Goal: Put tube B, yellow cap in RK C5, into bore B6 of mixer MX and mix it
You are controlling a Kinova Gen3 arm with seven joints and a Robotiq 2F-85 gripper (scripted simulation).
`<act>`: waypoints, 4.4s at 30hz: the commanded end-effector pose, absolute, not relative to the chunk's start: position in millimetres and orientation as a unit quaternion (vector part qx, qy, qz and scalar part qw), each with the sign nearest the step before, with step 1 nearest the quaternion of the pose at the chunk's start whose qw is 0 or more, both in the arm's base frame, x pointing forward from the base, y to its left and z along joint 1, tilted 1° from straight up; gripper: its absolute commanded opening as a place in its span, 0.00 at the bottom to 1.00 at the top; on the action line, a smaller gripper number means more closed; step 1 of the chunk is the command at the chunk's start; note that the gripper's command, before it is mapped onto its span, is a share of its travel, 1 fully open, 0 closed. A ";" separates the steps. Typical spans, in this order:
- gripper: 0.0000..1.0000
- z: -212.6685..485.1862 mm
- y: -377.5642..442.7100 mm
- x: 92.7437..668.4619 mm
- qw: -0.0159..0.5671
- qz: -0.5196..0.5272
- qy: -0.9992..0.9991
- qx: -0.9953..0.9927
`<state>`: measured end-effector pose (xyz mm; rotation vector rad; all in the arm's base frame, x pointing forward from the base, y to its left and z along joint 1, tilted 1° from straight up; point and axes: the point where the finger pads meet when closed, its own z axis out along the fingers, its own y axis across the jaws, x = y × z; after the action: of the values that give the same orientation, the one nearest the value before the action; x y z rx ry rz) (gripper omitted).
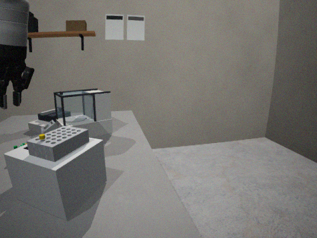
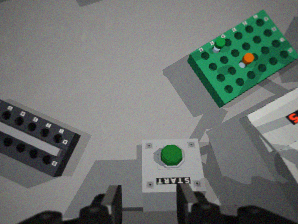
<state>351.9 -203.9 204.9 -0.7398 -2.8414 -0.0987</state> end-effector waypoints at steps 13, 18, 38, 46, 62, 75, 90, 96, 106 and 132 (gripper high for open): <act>0.42 205.8 -175.6 313.6 0.100 -0.033 -0.962 -0.251; 0.42 205.9 -169.7 305.5 0.100 -0.033 -0.962 -0.251; 0.42 206.0 -134.1 257.2 0.100 -0.033 -0.962 -0.251; 0.42 206.0 -126.7 247.1 0.100 -0.033 -0.962 -0.251; 0.10 183.4 -137.1 273.9 0.075 -0.026 -0.996 -0.035; 0.10 160.8 -147.5 300.8 0.045 -0.018 -0.982 0.182; 0.10 134.1 -159.9 332.6 0.008 -0.008 -0.905 0.426; 0.10 133.7 -160.2 333.1 -0.005 -0.004 -0.863 0.505; 0.10 133.7 -160.2 333.1 -0.005 -0.004 -0.863 0.505; 0.10 103.0 -159.8 333.2 -0.005 -0.004 -0.863 0.505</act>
<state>332.8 -159.7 106.0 1.5930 -2.7191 -0.0149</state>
